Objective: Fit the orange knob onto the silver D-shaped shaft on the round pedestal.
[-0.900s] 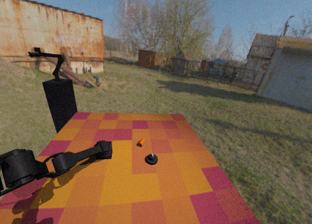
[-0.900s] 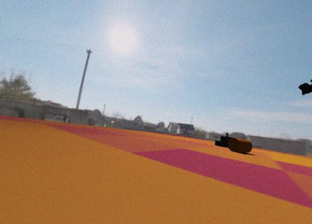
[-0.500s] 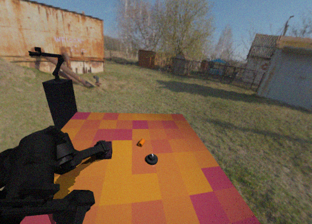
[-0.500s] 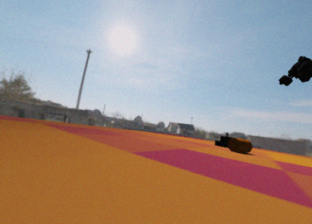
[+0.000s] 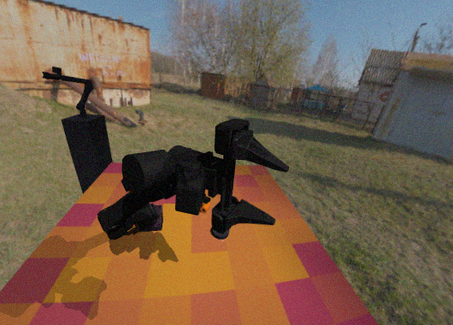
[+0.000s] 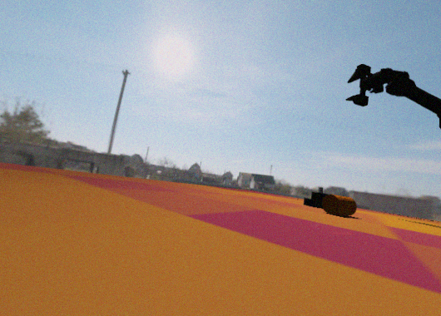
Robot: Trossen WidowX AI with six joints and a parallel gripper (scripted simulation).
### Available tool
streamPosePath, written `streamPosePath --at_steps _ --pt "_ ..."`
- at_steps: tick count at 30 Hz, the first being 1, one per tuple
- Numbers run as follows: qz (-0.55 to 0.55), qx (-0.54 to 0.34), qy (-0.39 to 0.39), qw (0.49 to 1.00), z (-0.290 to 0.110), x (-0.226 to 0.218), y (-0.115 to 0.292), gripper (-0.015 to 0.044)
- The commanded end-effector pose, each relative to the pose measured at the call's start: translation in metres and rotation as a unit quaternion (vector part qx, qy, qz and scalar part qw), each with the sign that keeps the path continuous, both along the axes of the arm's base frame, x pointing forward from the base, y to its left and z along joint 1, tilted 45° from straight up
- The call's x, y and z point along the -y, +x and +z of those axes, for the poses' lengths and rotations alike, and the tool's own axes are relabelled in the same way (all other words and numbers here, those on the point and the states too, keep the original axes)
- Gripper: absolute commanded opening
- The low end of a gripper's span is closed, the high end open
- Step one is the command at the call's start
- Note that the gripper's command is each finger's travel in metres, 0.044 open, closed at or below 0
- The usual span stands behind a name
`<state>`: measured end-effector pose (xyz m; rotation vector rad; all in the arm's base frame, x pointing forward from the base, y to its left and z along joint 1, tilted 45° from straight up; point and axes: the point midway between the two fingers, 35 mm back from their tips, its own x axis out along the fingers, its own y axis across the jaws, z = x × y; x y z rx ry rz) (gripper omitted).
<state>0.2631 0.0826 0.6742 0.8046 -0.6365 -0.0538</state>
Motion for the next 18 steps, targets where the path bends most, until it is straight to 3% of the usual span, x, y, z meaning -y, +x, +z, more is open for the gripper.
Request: streamPosePath --at_steps 1,10,18 --pt "0.005 -0.074 -0.090 0.993 -0.040 -0.046 0.044 0.0440" --pt "0.037 -0.229 -0.264 0.936 -0.158 -0.134 0.114 0.0440" --pt "0.065 -0.363 -0.422 0.828 -0.291 -0.189 0.147 0.0440"
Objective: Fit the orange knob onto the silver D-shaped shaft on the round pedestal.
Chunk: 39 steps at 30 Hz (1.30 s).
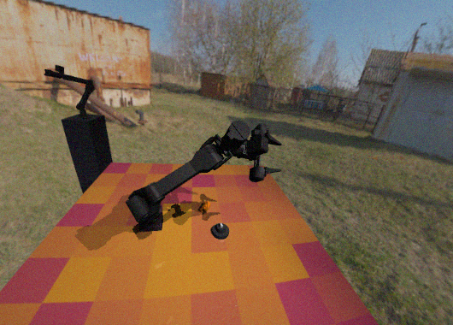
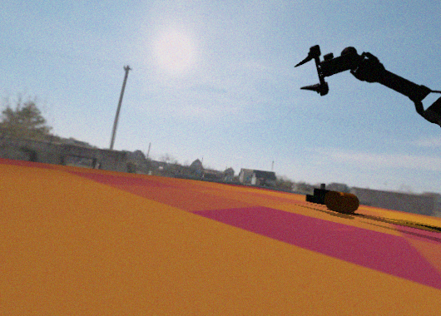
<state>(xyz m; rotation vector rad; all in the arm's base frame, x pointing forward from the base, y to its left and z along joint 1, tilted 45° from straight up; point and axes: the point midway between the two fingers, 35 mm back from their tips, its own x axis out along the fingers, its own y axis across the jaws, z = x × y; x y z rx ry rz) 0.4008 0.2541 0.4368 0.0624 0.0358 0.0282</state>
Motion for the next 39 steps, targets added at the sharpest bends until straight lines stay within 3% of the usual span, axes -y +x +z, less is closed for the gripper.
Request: streamPosePath --at_steps 1,8,14,18,22,25,27,39 --pt "0.017 -0.079 -0.095 0.992 -0.071 -0.022 0.011 0.0440" --pt "0.051 -0.224 -0.263 0.937 -0.200 -0.037 0.008 0.0440" --pt "0.085 -0.353 -0.406 0.838 -0.309 -0.025 -0.018 0.0440" --pt "0.108 -0.441 -0.499 0.738 -0.376 -0.003 -0.045 0.0440" --pt "0.133 -0.529 -0.582 0.604 -0.433 0.031 -0.083 0.0440" --pt "0.152 -0.593 -0.633 0.475 -0.466 0.064 -0.118 0.0440" --pt "0.158 -0.611 -0.645 0.432 -0.471 0.078 -0.133 0.0440" --pt "0.158 -0.613 -0.647 0.426 -0.488 0.098 -0.133 0.0440"
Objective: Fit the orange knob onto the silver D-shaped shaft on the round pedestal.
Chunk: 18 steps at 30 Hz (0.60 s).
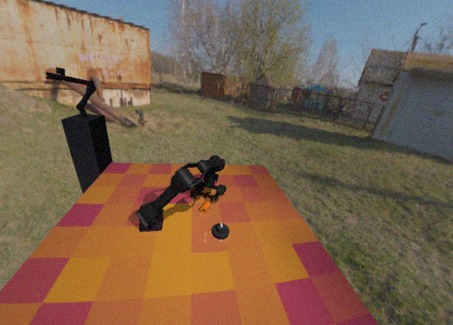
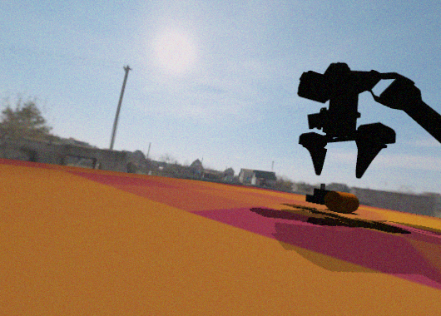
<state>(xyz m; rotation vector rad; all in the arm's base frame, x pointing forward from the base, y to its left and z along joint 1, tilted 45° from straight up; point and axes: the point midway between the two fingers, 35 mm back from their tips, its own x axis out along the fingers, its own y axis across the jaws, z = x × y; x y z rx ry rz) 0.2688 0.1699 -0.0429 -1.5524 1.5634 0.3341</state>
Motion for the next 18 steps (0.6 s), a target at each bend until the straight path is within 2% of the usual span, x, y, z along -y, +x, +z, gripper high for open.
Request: streamPosePath --at_steps 1,18 --pt "-0.001 -0.006 -0.007 1.000 -0.008 0.014 -0.001 0.0440" --pt "-0.001 -0.006 -0.007 1.000 -0.024 0.029 0.003 0.0440"
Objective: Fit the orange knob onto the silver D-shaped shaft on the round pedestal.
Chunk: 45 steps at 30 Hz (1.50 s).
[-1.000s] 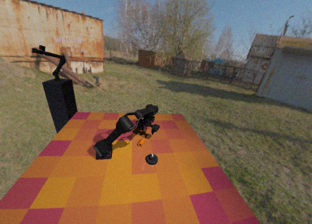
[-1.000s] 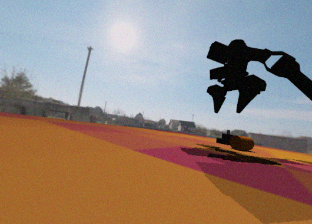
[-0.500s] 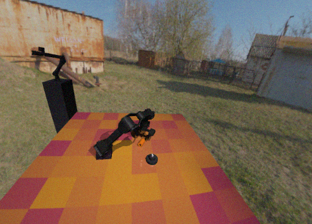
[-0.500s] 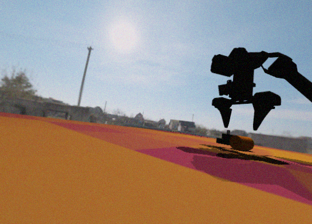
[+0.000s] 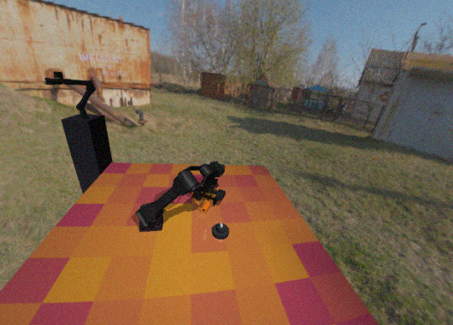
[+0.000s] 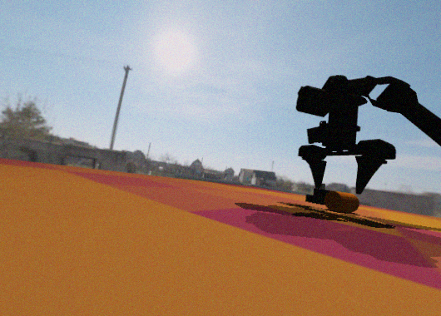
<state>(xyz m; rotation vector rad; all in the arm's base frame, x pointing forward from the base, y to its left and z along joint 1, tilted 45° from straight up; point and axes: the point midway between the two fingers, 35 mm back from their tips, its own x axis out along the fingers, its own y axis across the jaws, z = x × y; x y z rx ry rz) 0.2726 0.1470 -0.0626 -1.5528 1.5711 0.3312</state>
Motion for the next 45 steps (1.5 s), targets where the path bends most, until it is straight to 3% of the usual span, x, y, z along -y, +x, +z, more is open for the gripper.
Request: streamPosePath --at_steps 1,16,24,32,45 --pt "0.001 -0.004 -0.005 1.000 -0.006 0.007 0.000 0.0440" --pt "0.001 -0.004 -0.006 1.000 -0.021 0.023 0.002 0.0440" --pt "0.001 -0.004 -0.006 1.000 -0.021 0.023 0.002 0.0240" --pt "0.001 -0.004 -0.006 1.000 -0.021 0.023 0.002 0.0240" --pt "0.002 -0.003 -0.002 1.000 -0.020 0.023 0.002 0.0179"
